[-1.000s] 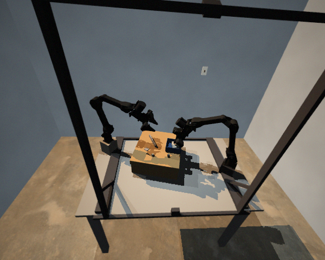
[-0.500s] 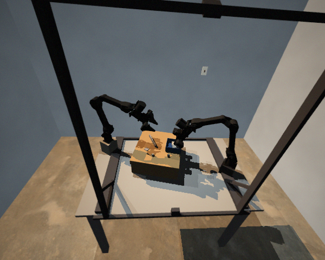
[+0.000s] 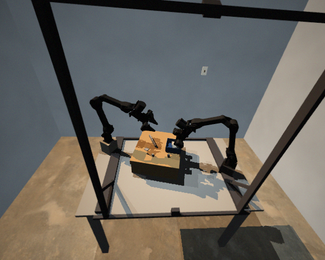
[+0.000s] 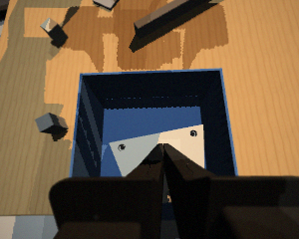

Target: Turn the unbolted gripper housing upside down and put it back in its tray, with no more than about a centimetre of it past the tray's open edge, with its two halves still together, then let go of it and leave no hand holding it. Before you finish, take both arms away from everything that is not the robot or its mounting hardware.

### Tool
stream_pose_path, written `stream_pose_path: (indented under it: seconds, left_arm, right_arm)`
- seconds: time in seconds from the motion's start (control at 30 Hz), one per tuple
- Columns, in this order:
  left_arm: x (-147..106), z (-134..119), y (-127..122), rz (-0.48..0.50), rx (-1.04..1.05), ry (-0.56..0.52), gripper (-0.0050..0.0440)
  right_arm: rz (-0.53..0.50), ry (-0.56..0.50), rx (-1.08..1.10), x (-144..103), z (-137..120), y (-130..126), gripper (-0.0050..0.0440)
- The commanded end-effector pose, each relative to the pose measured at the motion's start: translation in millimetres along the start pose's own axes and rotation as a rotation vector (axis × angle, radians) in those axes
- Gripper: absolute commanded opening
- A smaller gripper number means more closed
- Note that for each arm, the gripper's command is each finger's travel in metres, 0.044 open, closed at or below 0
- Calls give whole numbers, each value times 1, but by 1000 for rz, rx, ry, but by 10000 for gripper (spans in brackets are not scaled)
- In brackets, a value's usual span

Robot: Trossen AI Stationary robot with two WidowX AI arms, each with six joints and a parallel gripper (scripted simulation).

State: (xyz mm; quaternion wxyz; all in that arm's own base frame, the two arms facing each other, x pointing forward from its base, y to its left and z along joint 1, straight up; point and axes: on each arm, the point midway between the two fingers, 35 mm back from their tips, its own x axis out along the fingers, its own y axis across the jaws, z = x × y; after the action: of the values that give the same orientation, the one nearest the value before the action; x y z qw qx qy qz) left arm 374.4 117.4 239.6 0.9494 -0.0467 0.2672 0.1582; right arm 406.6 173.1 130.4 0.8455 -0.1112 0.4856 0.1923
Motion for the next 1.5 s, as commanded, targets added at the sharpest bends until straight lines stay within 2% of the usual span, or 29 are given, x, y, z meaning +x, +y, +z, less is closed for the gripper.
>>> stream_pose_path:
  seconds: [0.0, 1.47]
  left_arm:
    - [-5, 7, 0, -3, 5, -24, 435]
    - [-5, 7, 0, -3, 5, -24, 435]
  right_arm:
    - [2, -21, -4, -7, 6, 0, 0]
    - [2, -21, -4, -4, 5, -1, 0]
